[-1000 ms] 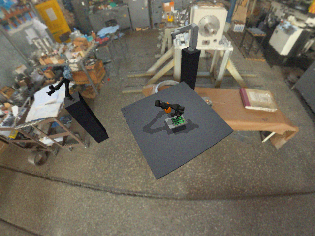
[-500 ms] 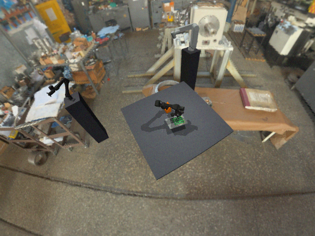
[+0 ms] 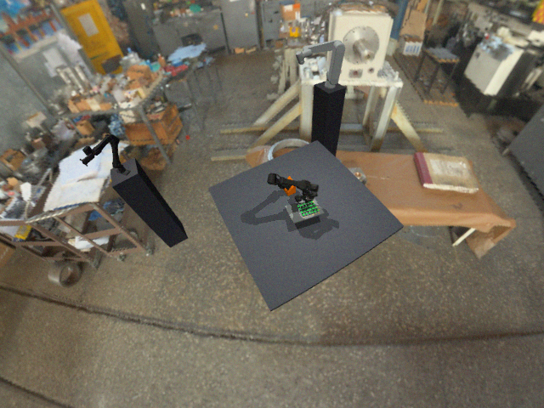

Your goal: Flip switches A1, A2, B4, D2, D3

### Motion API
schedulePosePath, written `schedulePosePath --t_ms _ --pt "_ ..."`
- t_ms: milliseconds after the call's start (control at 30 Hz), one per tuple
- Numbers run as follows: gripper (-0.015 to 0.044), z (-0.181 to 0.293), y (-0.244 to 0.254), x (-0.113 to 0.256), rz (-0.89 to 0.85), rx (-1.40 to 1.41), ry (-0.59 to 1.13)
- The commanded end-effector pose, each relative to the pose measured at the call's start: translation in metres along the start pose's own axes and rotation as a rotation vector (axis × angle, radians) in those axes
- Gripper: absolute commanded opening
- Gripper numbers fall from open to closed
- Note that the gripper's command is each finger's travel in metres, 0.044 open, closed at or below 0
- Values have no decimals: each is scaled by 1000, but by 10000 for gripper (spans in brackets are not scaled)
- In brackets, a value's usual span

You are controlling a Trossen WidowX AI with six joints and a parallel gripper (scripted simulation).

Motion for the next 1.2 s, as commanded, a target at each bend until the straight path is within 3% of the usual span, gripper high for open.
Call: schedulePosePath --t_ms 0,133,333,500,700,1167 --pt "0 1 -1 -1 4 5 -2" --pt "0 0 0 2 0 1 0" --pt "0 6 -1 64 -2 6 -25" --pt "0 4 -1 64 -3 6 -25" --pt "0 -46 -4 72 -2 5 -27" --pt "0 -46 -4 72 -2 5 -27"
Point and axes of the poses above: the point midway between the two fingers, 35 mm back from their tips, its own x axis back along the fingers, its own y axis across the jaws, z = x × y, the point moved 10 cm from there along x, back along the fingers, and after that the axes turned 10 degrees about -x, right-handed, at the moved point
